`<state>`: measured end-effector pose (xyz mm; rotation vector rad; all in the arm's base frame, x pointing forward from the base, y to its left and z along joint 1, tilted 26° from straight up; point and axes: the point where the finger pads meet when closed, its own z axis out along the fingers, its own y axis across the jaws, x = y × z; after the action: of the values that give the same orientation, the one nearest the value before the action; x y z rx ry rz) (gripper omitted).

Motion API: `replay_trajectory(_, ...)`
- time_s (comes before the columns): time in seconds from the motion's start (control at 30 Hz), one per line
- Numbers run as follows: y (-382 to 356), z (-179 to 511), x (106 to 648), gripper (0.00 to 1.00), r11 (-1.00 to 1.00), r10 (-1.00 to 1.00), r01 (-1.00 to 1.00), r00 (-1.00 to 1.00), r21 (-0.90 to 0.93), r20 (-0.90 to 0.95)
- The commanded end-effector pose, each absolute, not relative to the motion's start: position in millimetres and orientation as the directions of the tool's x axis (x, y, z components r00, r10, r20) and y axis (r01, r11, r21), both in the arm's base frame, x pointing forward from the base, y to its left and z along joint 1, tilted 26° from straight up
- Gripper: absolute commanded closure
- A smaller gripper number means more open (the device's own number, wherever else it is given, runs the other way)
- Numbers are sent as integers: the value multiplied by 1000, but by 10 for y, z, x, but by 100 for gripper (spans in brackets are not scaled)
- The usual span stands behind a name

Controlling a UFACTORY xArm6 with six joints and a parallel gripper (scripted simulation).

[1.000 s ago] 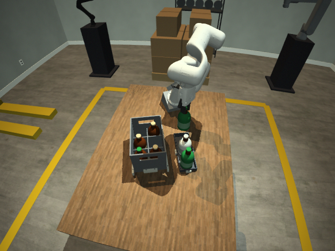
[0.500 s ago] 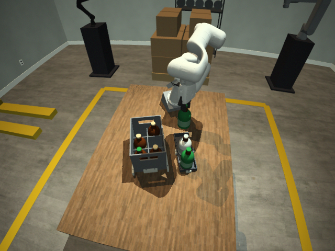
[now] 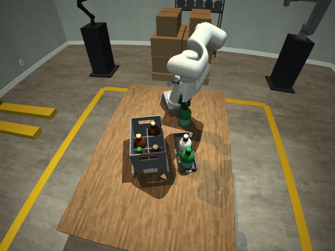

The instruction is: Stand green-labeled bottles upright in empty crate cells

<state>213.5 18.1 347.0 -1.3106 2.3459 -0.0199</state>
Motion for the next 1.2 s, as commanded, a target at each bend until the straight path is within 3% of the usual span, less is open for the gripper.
replay_trajectory(0.0,176,3500,2127,100,548,-812,-805,-446,-228,-377)
replay_trajectory(1.17,161,3566,2098,100,548,-812,-805,-446,-228,-377)
